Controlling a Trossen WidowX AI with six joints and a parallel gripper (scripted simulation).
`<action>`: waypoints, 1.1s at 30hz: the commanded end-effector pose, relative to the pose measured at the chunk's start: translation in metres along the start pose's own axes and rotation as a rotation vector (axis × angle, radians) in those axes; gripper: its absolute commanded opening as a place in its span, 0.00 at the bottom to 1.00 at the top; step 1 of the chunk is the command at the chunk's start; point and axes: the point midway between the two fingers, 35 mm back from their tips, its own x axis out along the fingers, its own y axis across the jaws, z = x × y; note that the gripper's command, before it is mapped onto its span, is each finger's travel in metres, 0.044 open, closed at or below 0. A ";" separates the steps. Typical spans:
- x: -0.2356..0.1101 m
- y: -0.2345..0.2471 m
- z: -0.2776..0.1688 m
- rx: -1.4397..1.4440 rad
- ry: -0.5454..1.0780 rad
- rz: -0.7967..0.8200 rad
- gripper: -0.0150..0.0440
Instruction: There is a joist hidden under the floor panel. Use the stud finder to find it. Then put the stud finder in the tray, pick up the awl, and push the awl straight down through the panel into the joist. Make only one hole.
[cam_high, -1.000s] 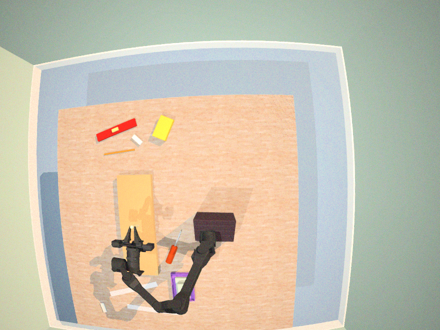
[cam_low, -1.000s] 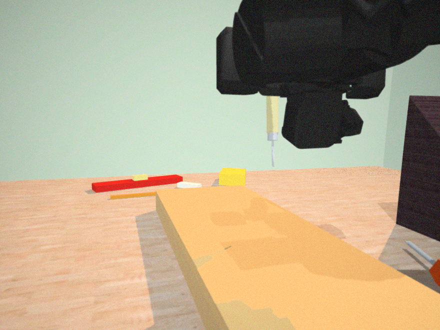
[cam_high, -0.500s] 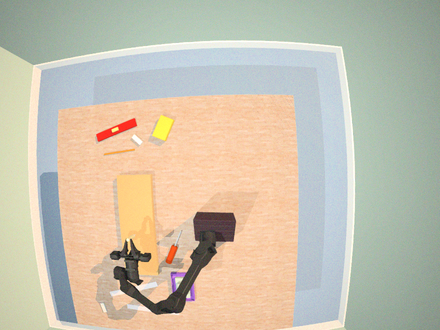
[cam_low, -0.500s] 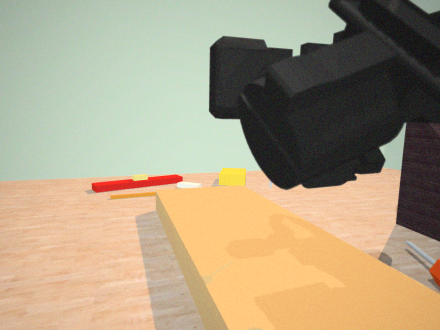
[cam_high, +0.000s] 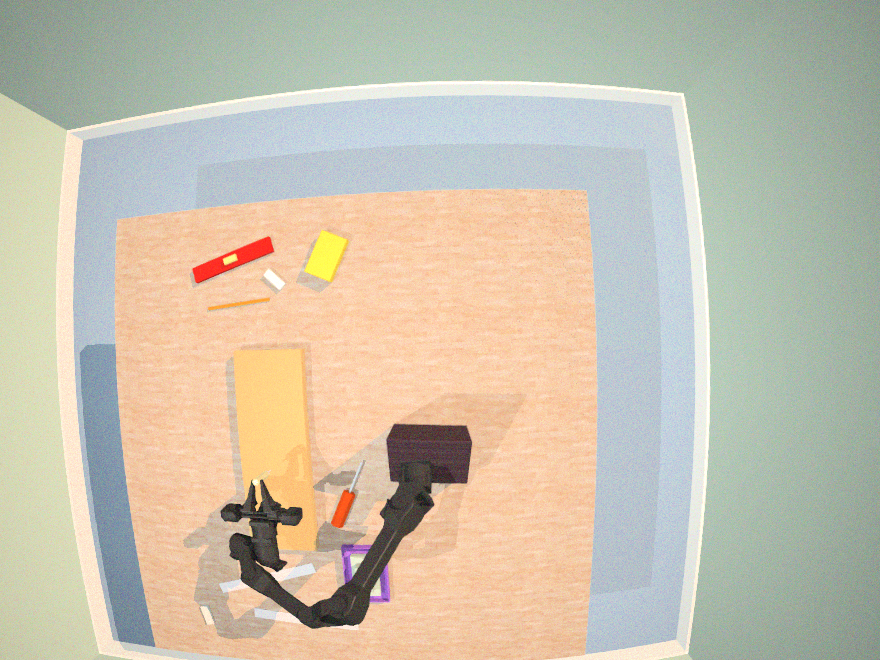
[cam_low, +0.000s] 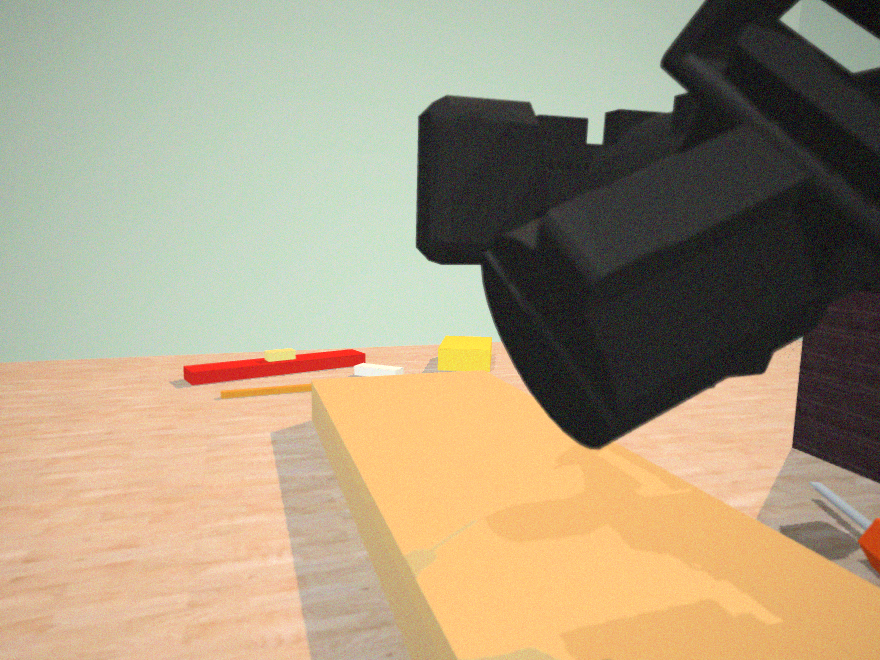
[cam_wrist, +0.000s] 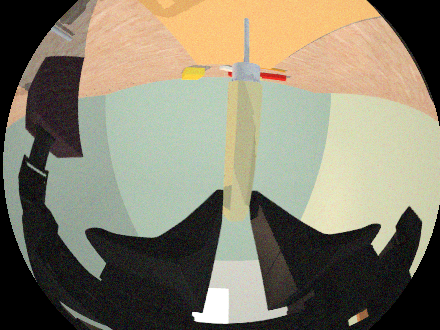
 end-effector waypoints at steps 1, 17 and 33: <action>-0.001 -0.001 0.005 0.000 0.004 -0.002 0.25; -0.002 -0.001 0.022 0.000 0.004 -0.002 0.25; -0.002 -0.001 0.039 0.000 0.003 -0.002 0.25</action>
